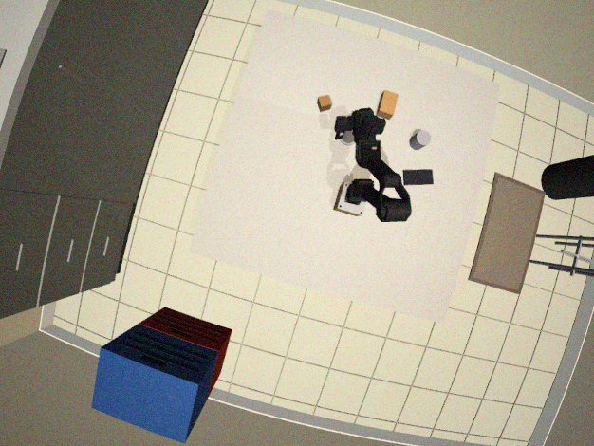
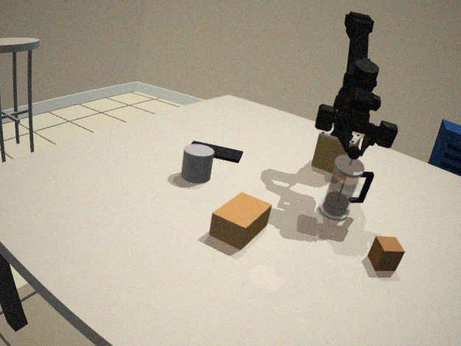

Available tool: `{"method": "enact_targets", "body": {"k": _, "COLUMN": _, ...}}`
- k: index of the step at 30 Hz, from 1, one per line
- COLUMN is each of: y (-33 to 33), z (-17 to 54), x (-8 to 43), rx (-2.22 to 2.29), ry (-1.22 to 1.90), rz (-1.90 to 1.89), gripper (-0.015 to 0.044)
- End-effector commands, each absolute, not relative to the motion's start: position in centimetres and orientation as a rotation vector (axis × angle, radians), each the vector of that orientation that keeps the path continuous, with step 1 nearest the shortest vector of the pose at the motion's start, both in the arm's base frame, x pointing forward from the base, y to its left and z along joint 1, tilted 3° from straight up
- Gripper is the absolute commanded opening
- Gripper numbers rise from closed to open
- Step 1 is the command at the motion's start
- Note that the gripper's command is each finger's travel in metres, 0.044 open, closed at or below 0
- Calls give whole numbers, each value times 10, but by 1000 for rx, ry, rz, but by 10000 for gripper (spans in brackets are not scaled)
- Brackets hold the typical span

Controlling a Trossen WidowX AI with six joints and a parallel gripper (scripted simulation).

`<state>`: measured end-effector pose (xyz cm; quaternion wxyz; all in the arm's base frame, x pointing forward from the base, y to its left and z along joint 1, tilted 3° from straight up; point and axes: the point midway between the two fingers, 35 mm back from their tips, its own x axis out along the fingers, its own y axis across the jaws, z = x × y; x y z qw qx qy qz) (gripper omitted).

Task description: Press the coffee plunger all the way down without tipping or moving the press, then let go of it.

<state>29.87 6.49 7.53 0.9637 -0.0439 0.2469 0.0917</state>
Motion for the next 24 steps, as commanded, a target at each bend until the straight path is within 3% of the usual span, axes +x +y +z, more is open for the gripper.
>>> {"method": "enact_targets", "body": {"k": 1, "y": 65, "z": 68, "x": 298, "rx": -101, "ry": 526, "rz": 188, "gripper": 113}}
{"method": "enact_targets", "body": {"k": 24, "y": 66, "z": 73, "x": 303, "rx": -92, "ry": 513, "rz": 186, "gripper": 113}}
